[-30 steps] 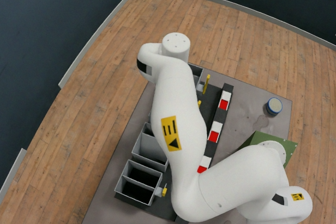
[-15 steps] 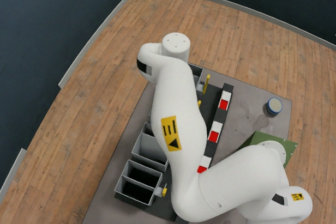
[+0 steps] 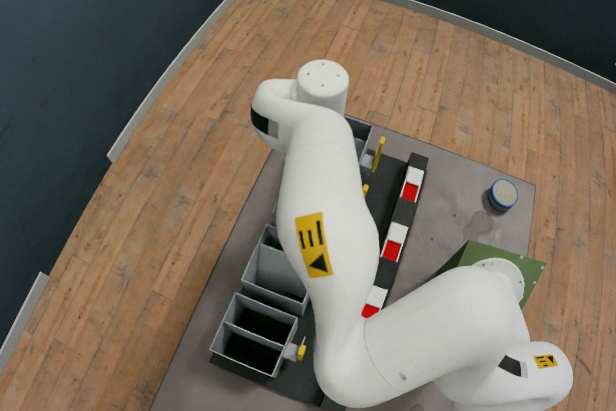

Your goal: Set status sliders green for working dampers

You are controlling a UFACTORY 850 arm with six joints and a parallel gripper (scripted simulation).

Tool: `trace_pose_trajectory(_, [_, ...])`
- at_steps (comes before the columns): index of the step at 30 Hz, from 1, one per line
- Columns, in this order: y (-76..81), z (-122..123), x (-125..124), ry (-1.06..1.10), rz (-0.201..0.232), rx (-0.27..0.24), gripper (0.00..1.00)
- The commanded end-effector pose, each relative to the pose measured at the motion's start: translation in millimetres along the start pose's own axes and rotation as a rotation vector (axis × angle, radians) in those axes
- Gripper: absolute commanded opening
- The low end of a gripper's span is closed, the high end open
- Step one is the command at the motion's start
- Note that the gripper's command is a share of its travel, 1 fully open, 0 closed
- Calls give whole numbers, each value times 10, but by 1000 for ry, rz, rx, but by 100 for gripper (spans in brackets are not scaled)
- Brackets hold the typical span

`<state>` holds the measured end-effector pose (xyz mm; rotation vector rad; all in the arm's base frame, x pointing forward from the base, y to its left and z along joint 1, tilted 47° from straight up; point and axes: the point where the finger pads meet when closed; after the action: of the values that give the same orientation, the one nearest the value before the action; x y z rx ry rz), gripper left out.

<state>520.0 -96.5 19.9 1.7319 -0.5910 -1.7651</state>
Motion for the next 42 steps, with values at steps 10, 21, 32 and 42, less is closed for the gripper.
trace_pose_trajectory(10, [11, -7, 1, 1, 1, 2, 39])
trace_pose_trajectory(21, [-145, 510, 334, 0, -178, -7, 39])
trace_pose_trajectory(32, [-305, 1047, 670, 1, -366, -12, 39])
trace_pose_trajectory(42, [-319, 1094, 697, 1, -383, -11, 39])
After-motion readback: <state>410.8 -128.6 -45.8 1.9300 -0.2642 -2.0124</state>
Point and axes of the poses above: the point where the finger pads meet when closed, its own y axis back along the fingers, its own x axis across the jaws, z = x × y, and after that the axes turned 2 degrees about -y, right-handed
